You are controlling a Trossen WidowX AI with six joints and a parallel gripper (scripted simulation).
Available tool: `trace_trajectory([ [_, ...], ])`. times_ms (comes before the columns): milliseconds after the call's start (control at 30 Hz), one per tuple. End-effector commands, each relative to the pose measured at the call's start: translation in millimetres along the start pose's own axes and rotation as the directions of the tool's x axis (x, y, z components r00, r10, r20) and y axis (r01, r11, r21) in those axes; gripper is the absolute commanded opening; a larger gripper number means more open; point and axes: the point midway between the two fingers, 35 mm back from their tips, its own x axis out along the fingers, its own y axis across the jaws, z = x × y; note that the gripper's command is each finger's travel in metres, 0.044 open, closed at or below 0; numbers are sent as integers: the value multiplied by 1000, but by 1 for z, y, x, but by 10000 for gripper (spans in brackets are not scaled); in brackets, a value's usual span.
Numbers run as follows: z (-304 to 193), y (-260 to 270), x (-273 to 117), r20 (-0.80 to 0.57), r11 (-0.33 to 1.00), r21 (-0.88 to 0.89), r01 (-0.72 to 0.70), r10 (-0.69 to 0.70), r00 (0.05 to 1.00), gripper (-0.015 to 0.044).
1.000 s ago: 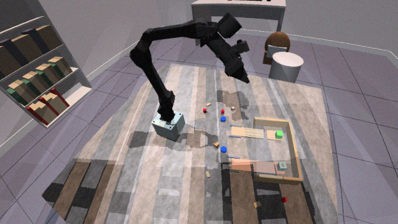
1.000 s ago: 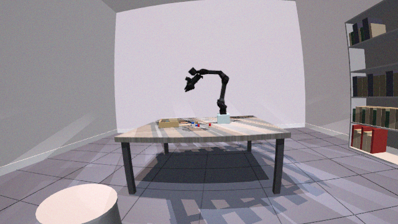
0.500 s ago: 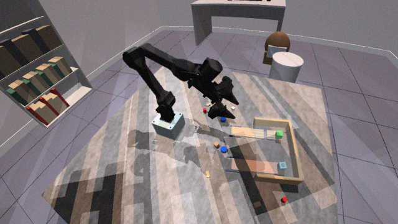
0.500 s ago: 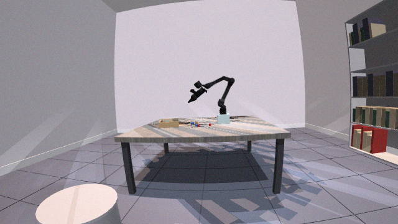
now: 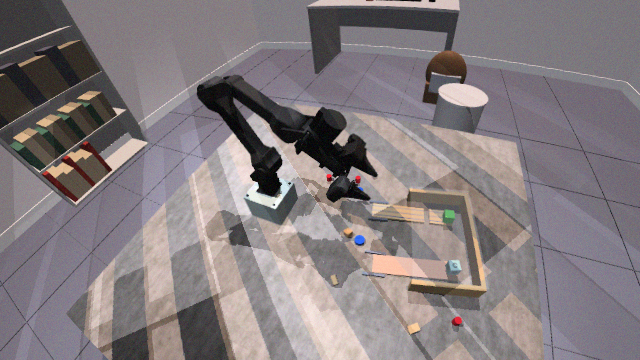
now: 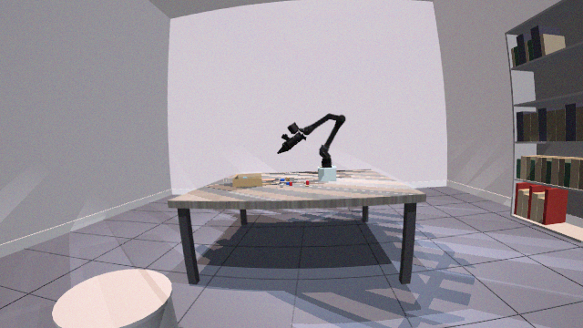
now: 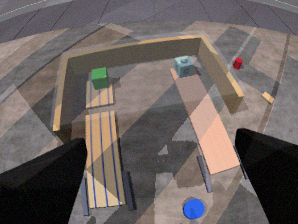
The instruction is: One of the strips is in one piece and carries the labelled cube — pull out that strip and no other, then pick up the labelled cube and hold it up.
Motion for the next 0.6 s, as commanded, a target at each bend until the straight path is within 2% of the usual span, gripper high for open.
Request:
trace_trajectory([
  [0, -1, 0, 0, 1, 1000, 7, -4, 4, 1000, 400],
  [267, -1, 0, 0, 1, 1000, 7, -4, 4, 1000, 400],
  [367, 3, -4, 8, -57, 1000, -9, 7, -8, 998, 321],
  [567, 11, -26, 43, -291, 997, -71, 21, -41, 956, 164],
])
